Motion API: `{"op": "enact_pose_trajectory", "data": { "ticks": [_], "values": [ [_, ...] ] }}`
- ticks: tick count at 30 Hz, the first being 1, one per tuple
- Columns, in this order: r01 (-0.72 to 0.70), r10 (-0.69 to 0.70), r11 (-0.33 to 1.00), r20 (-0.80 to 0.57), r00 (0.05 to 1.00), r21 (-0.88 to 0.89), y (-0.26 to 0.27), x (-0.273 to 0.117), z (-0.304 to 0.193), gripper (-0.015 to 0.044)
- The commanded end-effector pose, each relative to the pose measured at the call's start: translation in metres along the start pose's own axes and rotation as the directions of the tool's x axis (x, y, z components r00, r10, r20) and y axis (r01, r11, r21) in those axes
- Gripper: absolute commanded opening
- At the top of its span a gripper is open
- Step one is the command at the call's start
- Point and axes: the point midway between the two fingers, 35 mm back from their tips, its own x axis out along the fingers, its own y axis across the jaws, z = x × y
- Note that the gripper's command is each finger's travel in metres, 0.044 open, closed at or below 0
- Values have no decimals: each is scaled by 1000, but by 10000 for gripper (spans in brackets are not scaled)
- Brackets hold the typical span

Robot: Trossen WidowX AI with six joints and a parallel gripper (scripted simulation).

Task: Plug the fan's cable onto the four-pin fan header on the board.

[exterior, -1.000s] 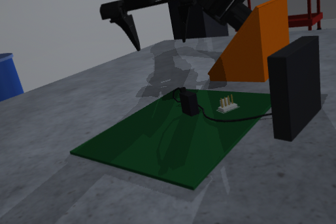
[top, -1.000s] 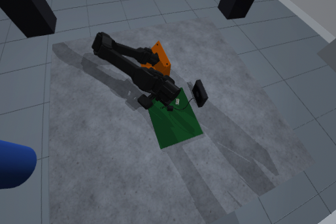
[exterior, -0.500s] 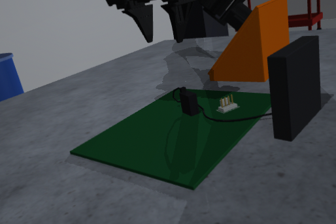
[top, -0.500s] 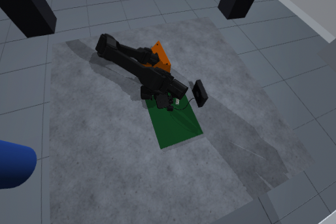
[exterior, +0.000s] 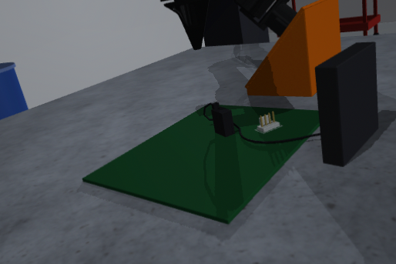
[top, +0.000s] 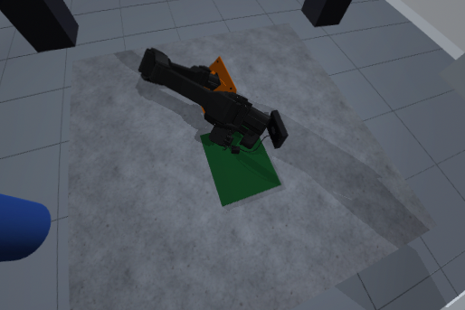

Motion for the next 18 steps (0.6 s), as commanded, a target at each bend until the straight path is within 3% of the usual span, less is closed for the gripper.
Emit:
{"op": "enact_pose_trajectory", "data": {
  "ticks": [1,6,18],
  "values": [
    [-14,12,718,7,1000,696,25,-17,-18,440],
    [-16,12,537,12,1000,843,29,-19,-22,440],
    [-16,12,529,12,1000,849,29,-19,-22,440]
  ]
}}
